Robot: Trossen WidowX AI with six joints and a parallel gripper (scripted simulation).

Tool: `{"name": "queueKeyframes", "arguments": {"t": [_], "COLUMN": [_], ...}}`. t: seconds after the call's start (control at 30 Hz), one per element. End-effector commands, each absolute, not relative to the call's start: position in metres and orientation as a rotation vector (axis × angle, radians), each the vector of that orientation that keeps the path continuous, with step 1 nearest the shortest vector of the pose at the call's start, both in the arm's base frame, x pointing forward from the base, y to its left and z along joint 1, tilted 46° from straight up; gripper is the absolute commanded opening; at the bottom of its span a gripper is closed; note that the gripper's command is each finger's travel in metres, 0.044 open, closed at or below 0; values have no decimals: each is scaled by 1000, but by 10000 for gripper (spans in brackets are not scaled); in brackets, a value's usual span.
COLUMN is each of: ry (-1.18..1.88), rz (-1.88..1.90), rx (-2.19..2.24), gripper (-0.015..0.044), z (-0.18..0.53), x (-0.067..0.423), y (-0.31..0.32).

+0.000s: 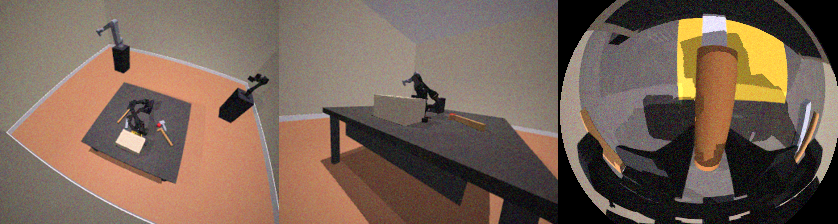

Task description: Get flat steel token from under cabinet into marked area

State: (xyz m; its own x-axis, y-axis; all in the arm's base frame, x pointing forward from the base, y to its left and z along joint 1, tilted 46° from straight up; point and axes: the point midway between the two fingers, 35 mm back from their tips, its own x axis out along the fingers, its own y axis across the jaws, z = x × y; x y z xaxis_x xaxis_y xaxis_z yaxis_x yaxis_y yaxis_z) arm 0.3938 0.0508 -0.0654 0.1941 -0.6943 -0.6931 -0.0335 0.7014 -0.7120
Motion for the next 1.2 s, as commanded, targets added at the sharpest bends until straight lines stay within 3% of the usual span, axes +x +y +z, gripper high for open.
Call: {"name": "queueKeyframes", "arguments": {"t": [0.0,1.17], "ry": [1312,1314], "rz": [-522,-522], "rx": [-683,-684], "gripper": [0,0], "z": [-66,-72], "x": [388,354], "y": [49,44]}}
